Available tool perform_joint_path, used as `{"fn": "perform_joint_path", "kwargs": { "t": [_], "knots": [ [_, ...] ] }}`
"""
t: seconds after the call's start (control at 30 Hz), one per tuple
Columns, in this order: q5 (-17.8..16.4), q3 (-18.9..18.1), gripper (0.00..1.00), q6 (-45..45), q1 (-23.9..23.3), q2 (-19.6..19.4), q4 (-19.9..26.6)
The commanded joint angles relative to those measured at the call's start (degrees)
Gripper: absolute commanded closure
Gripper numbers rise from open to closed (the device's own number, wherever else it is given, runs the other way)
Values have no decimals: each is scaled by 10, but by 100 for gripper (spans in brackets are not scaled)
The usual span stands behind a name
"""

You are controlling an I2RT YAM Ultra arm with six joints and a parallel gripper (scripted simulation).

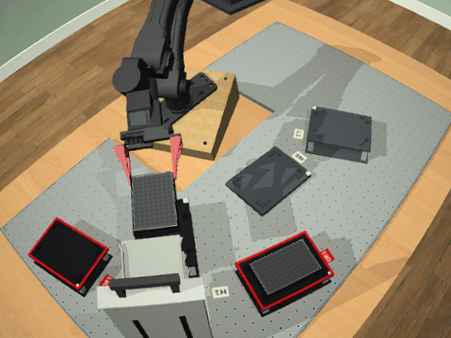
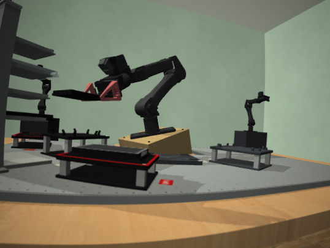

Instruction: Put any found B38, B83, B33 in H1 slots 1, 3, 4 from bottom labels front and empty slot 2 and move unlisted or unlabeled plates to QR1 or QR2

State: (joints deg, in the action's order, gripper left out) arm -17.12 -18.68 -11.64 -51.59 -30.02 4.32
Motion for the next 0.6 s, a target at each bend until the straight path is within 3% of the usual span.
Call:
{"fn": "perform_joint_path", "kwargs": {
  "t": [0.0,0.57],
  "knots": [
    [-2,-1,14,-1,-2,0,-9],
    [-3,14,14,-1,-3,-8,-32]
  ]
}}
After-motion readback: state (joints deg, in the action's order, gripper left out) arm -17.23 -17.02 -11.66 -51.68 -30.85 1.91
